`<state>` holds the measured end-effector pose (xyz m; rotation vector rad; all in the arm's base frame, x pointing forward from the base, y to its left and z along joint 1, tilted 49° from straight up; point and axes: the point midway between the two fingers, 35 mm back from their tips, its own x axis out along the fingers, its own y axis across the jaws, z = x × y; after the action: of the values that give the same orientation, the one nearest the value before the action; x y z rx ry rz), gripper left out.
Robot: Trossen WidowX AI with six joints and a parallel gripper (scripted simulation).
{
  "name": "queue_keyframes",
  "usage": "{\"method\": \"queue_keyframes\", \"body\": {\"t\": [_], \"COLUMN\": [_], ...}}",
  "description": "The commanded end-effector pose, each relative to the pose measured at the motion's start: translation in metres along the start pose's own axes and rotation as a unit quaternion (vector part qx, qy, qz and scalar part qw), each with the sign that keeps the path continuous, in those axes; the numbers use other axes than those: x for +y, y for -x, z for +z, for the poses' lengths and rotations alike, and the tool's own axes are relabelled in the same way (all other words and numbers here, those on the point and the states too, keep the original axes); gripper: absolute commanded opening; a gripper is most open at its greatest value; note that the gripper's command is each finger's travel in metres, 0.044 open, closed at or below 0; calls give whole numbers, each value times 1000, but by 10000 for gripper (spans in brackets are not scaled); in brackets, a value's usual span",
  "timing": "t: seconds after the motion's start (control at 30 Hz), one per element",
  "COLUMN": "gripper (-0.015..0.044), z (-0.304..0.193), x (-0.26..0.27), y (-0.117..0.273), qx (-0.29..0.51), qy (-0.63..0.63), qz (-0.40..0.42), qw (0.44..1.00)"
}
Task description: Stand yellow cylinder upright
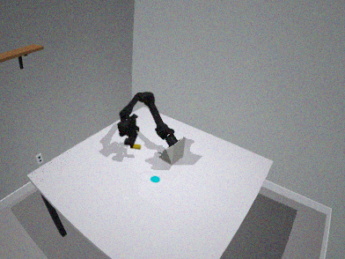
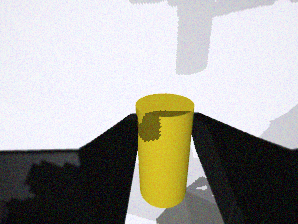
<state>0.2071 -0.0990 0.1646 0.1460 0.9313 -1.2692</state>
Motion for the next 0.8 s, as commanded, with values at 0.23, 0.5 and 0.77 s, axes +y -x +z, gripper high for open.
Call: {"method": "queue_keyframes", "body": {"t": [0.23, 0.5, 0.77], "gripper": [105, 105, 105], "z": [-13, -27, -43], "x": [31, 53, 73], "y": [5, 8, 11], "qx": [4, 6, 7], "qy": [151, 269, 383], "qz": [10, 16, 20], "qw": [989, 963, 923]}}
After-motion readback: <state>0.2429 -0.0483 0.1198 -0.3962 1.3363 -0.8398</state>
